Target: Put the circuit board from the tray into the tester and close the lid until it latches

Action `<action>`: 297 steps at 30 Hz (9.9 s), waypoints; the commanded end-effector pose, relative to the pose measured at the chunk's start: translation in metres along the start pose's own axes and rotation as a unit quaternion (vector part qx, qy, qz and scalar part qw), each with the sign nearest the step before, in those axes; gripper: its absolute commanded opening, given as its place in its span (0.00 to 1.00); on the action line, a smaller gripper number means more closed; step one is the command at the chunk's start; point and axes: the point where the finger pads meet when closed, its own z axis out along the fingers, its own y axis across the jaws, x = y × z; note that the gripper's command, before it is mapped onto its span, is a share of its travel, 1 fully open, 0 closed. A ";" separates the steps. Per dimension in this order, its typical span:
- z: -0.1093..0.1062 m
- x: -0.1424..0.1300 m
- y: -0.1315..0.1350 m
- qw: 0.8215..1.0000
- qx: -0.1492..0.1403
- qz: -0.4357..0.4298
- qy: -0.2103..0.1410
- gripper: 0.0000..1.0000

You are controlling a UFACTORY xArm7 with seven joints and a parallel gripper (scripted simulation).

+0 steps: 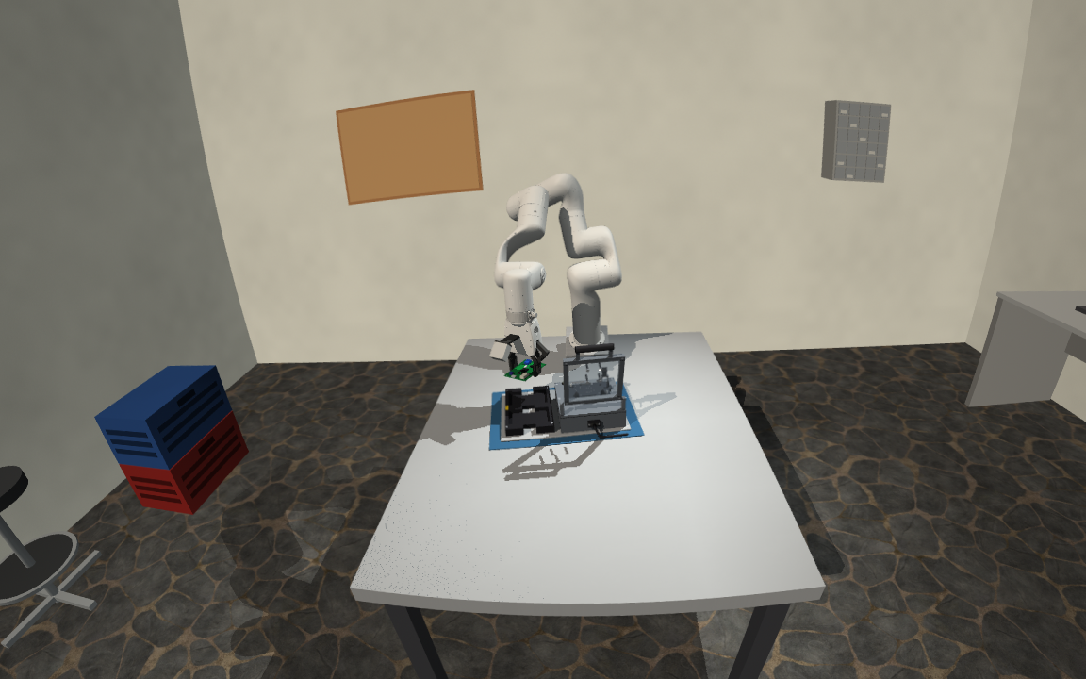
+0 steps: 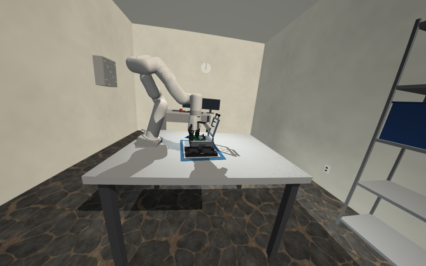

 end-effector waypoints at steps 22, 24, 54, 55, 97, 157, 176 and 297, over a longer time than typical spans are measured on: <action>-0.001 0.001 0.000 0.956 0.001 -0.293 0.001 0.79; -0.001 0.001 0.000 0.948 0.001 -0.319 0.001 0.79; -0.001 0.001 0.000 0.792 0.000 -0.610 0.002 0.79; -0.001 0.001 0.000 0.785 0.000 -0.619 0.002 0.79; -0.001 0.001 0.000 0.550 0.000 -0.835 0.002 0.79; -0.001 0.001 0.000 0.463 0.000 -0.887 0.002 0.79; -0.001 0.001 -0.001 0.463 0.000 -0.887 0.002 0.79; -0.004 -0.048 -0.173 0.463 0.000 -0.887 0.002 0.79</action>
